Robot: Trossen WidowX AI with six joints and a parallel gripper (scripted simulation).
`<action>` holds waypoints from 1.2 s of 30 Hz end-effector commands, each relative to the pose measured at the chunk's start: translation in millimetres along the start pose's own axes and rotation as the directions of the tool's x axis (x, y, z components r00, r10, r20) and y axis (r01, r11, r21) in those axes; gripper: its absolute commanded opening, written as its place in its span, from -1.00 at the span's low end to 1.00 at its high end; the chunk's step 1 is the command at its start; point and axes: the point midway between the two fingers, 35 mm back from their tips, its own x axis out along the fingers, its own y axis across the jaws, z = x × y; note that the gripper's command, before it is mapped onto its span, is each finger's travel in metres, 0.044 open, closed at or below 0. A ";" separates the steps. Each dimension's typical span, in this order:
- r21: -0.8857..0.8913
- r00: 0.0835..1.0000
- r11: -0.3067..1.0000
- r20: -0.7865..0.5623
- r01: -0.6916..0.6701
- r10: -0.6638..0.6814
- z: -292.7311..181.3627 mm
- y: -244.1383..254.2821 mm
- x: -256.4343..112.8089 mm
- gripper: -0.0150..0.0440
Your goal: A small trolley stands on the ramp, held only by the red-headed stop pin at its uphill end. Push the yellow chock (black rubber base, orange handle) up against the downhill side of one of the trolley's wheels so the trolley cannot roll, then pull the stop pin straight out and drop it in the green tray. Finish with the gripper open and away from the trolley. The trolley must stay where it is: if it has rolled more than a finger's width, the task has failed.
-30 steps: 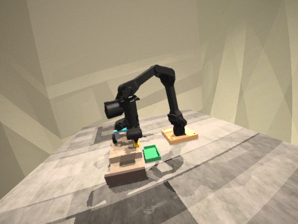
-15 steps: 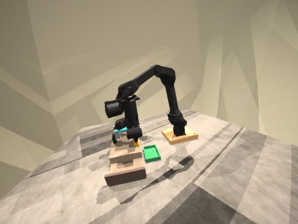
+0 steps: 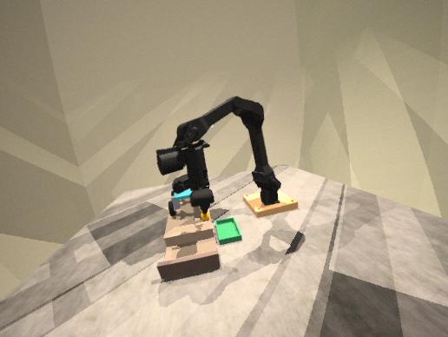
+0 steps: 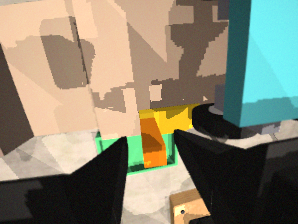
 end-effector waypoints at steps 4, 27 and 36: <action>0.005 1.000 1.000 0.009 0.003 -0.003 0.0 0.4 -24.5 0.15; -0.307 0.988 0.950 0.152 0.052 -0.005 33.5 -12.9 -61.6 0.15; -0.583 0.988 0.802 0.138 0.133 -0.063 45.2 -59.1 -65.5 0.15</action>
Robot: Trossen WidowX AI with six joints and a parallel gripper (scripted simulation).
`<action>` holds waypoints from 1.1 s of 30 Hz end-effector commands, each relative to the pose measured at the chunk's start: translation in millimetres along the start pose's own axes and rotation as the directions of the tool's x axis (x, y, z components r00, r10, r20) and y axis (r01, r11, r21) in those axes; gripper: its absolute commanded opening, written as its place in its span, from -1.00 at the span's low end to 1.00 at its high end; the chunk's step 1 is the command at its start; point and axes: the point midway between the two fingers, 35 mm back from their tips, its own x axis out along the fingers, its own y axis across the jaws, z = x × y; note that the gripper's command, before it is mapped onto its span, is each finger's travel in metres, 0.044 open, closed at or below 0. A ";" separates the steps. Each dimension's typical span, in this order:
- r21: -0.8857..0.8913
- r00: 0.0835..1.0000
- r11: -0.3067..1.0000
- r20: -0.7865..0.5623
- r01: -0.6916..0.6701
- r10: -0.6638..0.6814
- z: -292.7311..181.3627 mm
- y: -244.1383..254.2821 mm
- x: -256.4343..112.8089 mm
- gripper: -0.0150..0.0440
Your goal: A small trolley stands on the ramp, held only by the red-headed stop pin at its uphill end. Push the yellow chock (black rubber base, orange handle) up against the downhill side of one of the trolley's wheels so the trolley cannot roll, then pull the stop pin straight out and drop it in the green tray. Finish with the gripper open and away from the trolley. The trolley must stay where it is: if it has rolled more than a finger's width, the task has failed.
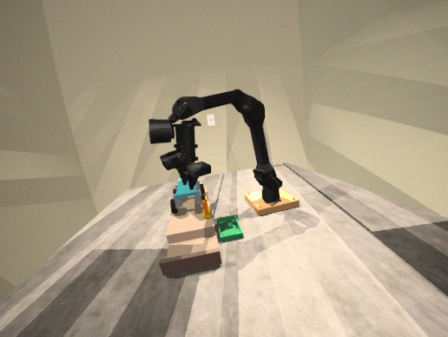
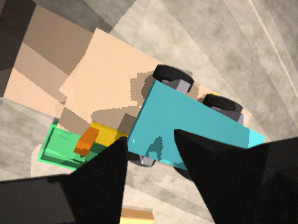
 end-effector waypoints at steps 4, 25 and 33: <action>-0.221 0.999 0.975 -0.038 0.017 -0.026 -12.9 -30.7 -0.2 0.15; -0.817 0.981 0.566 -0.181 -0.111 -0.068 -78.0 -121.7 -5.2 0.15; -0.843 0.979 0.522 -0.192 -0.128 -0.069 -83.7 -127.2 -5.8 0.15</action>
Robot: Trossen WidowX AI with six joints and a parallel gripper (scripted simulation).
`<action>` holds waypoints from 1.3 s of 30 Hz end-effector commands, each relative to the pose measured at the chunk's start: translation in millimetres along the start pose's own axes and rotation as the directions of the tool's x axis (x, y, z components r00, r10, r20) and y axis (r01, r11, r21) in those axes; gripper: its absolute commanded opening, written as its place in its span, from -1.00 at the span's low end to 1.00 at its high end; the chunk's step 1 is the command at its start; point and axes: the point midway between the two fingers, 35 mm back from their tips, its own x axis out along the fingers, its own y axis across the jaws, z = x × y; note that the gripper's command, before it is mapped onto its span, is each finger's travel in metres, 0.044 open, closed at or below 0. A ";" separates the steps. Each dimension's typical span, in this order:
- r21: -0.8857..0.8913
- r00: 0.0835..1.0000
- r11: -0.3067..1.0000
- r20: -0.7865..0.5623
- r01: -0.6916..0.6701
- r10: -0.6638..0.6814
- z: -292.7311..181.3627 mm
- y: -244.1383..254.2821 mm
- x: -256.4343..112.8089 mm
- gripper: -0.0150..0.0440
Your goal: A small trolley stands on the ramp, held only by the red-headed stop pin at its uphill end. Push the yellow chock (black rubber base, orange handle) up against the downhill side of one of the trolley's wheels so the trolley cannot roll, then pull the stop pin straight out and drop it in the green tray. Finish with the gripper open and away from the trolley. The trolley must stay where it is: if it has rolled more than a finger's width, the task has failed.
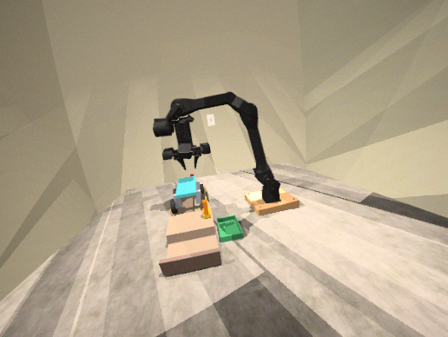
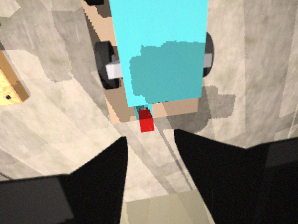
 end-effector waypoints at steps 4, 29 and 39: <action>-0.014 1.000 1.000 -0.003 -0.004 0.004 -0.7 0.4 3.6 0.15; -0.014 1.000 1.000 -0.004 -0.004 0.004 -0.9 0.6 36.0 0.15; -0.014 1.000 1.000 -0.004 -0.004 0.004 -1.0 0.4 51.1 0.15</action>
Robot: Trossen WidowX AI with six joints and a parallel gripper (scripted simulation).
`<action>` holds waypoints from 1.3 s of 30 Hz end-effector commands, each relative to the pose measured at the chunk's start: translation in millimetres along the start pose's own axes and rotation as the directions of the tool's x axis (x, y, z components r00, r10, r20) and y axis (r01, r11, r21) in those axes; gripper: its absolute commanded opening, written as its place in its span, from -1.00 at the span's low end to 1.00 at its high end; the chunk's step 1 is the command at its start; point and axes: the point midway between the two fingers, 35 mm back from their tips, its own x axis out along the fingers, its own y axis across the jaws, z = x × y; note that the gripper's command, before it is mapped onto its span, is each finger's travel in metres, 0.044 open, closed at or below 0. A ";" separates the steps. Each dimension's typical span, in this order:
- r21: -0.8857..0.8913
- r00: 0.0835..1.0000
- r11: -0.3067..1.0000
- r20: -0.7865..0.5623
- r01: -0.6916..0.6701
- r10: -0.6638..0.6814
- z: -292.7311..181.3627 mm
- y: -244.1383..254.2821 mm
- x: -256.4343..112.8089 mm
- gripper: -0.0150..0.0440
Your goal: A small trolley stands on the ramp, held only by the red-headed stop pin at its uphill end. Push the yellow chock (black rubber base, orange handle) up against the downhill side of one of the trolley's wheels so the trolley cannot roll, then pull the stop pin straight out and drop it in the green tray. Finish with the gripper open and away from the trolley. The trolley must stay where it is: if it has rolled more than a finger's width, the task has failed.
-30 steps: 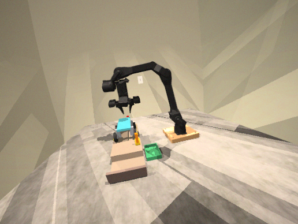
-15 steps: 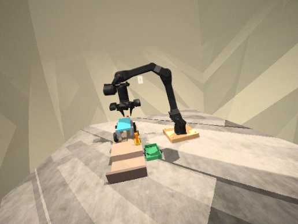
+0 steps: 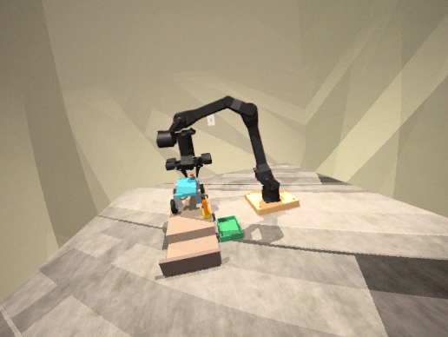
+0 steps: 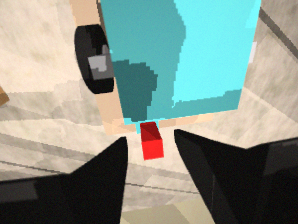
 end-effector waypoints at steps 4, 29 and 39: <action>-0.006 1.000 1.000 0.000 -0.001 0.001 0.0 0.1 10.0 0.15; -0.001 1.000 1.000 -0.002 0.000 0.000 -0.5 0.3 18.1 -0.49; -0.006 1.000 1.000 0.000 -0.001 0.001 -1.9 0.8 9.6 -0.49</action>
